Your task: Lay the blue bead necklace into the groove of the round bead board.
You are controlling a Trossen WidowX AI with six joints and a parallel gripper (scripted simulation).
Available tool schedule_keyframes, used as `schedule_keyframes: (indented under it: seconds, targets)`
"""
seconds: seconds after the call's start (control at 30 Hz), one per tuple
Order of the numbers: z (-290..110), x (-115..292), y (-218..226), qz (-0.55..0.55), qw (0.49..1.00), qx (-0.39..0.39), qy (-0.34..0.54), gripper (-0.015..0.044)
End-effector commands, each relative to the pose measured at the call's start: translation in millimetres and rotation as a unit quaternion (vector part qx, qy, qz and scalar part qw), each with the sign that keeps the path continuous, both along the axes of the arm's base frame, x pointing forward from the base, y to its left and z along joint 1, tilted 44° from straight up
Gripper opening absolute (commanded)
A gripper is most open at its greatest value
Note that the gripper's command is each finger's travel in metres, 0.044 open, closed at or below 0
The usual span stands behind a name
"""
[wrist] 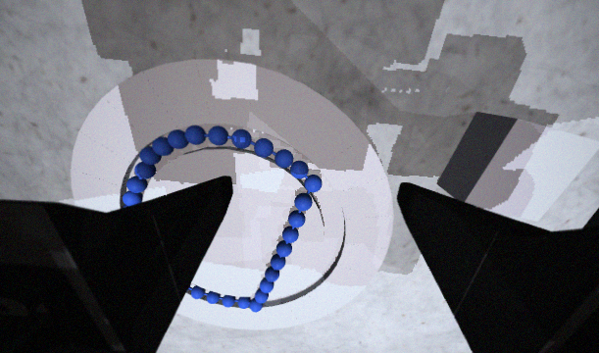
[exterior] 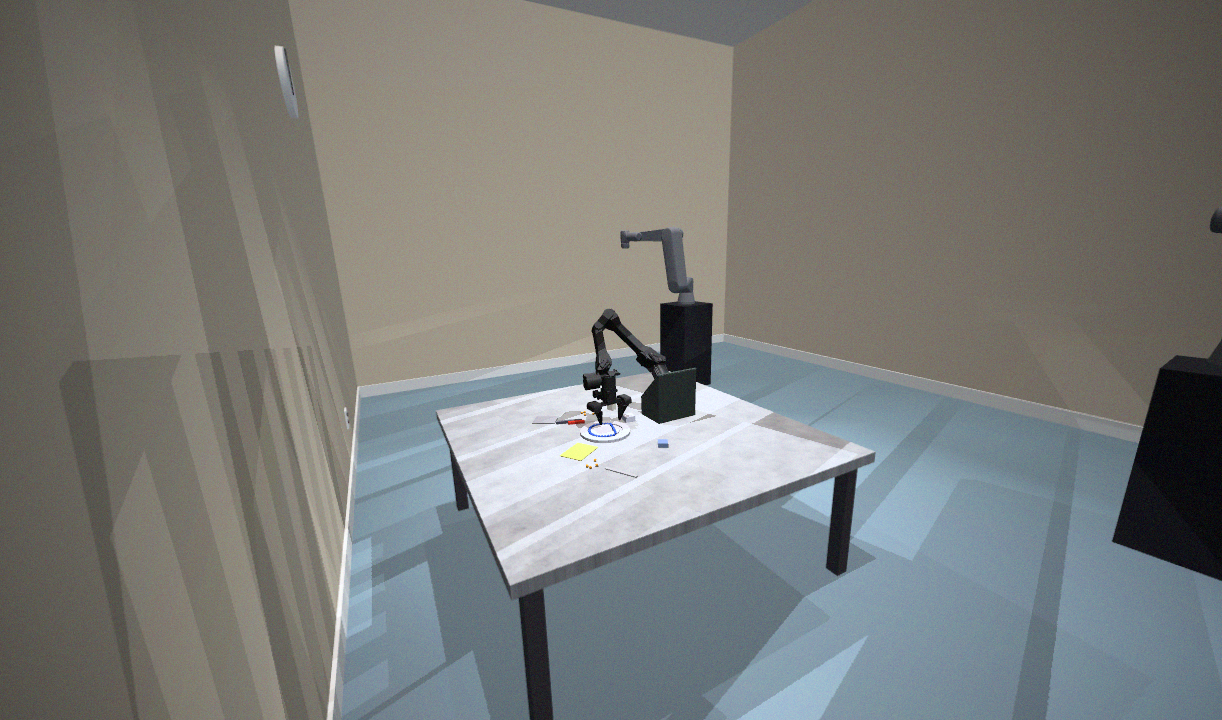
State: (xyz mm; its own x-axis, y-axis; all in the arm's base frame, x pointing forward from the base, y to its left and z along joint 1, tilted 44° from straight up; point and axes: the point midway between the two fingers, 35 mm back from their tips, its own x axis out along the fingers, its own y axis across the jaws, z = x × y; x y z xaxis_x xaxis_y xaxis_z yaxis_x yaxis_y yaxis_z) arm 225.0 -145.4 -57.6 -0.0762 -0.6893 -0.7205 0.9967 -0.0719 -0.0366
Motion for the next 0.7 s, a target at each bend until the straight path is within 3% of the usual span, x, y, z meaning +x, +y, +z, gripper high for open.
schedule_keyframes:
  seconds: [0.0, 0.5, 0.57, 0.67]
  targets:
    - [2.2, 0.7, 1.2, 0.000, 1.000, -0.003, -0.002, 0.0440]
    - [2.2, 0.7, 1.2, 0.000, 1.000, -0.003, -0.002, 0.0440]
    - [2.6, 1.0, 2.0, 0.025, 0.999, 0.000, 0.022, 0.0387]
    - [4.0, 2.1, 5.3, 0.132, 0.983, 0.012, 0.125, 0.0309]
